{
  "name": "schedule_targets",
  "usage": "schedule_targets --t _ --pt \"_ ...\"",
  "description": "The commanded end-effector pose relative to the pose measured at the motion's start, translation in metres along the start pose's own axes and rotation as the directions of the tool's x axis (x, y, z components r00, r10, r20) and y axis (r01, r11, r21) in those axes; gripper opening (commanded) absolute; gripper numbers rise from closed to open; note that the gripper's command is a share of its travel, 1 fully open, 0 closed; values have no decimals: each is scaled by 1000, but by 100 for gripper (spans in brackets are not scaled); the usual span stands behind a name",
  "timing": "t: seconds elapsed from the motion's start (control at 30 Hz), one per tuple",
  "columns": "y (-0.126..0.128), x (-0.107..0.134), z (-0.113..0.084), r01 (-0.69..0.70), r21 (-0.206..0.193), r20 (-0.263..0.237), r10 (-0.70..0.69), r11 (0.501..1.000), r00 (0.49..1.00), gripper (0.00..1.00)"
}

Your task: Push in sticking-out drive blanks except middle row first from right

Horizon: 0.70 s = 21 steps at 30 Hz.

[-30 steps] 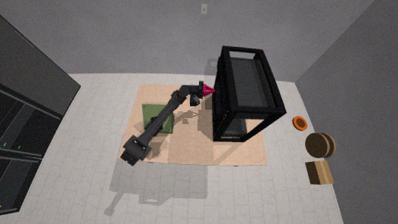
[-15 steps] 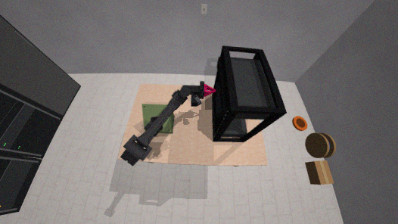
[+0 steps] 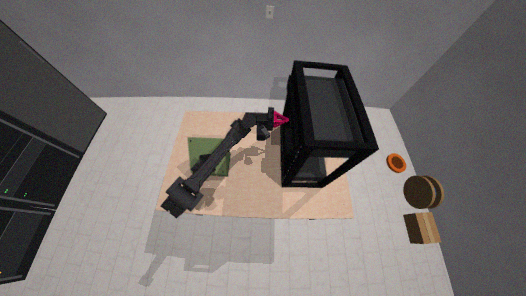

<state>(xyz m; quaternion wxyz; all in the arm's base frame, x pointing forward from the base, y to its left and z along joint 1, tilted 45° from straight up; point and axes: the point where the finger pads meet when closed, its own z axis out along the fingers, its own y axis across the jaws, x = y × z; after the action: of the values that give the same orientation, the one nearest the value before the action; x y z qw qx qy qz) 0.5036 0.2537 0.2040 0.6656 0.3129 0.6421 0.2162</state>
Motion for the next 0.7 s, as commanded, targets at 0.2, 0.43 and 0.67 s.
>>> schedule_targets --t 0.2,0.43,0.67 --pt "25 -10 34 -36 -12 39 36 999 999 0" --pt "25 -10 34 -36 -12 39 36 999 999 0" --pt "27 -11 44 -35 -12 39 35 999 999 0"
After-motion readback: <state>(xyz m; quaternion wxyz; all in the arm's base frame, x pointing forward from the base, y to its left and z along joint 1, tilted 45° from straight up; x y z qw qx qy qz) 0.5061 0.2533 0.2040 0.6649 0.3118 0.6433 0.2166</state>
